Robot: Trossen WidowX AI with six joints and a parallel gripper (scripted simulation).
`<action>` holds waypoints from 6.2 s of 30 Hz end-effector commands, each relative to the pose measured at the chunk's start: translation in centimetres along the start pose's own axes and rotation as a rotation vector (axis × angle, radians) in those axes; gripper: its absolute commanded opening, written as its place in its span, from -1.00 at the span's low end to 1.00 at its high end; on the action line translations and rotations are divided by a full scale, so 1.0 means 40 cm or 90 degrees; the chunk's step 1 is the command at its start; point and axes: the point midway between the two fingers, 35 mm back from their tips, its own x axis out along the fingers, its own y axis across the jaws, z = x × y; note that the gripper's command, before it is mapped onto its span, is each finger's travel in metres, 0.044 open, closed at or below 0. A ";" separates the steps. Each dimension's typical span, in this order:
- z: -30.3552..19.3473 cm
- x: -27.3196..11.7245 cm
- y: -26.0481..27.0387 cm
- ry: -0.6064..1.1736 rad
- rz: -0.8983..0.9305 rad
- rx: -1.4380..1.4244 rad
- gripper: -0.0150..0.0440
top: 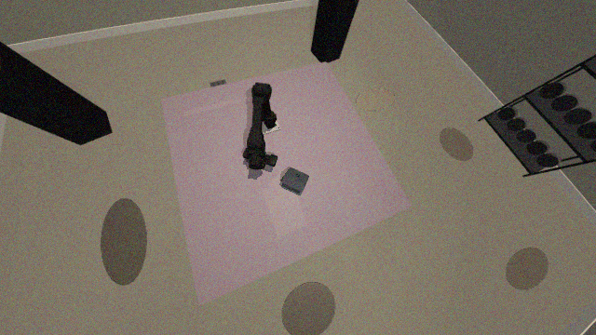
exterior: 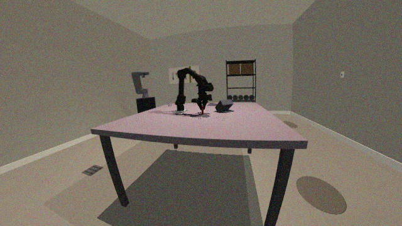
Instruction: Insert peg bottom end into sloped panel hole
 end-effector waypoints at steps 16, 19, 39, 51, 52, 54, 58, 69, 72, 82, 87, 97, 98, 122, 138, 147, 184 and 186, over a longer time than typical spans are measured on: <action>0.005 -0.039 0.001 0.000 0.001 0.000 -0.49; 0.006 -0.066 0.001 0.000 0.001 -0.001 -0.49; 0.003 -0.200 -0.001 0.001 0.001 -0.007 -0.49; 0.006 -0.201 0.029 -0.009 -0.021 -0.057 -0.49; 0.006 -0.201 0.031 -0.010 -0.023 -0.062 -0.49; 0.007 -0.201 0.037 -0.012 -0.027 -0.071 -0.49; 0.008 -0.201 0.047 -0.016 -0.035 -0.088 -0.49; 0.009 -0.203 0.076 -0.027 -0.055 -0.137 -0.49; 0.010 -0.203 0.085 -0.030 -0.061 -0.150 -0.49; 0.010 -0.205 0.112 -0.042 -0.079 -0.193 -0.49; 0.010 -0.207 0.126 -0.047 -0.088 -0.215 -0.49; 0.008 -0.209 0.155 -0.060 -0.106 -0.258 -0.49; 0.008 -0.210 0.157 -0.061 -0.108 -0.262 -0.49; 0.000 -0.218 0.228 -0.093 -0.151 -0.364 -0.49; -0.010 -0.225 0.276 -0.116 -0.179 -0.430 -0.49; -0.017 -0.230 0.304 -0.130 -0.194 -0.467 -0.49; -0.058 -0.253 0.418 -0.193 -0.256 -0.614 -0.49; -0.061 -0.254 0.425 -0.197 -0.259 -0.622 -0.49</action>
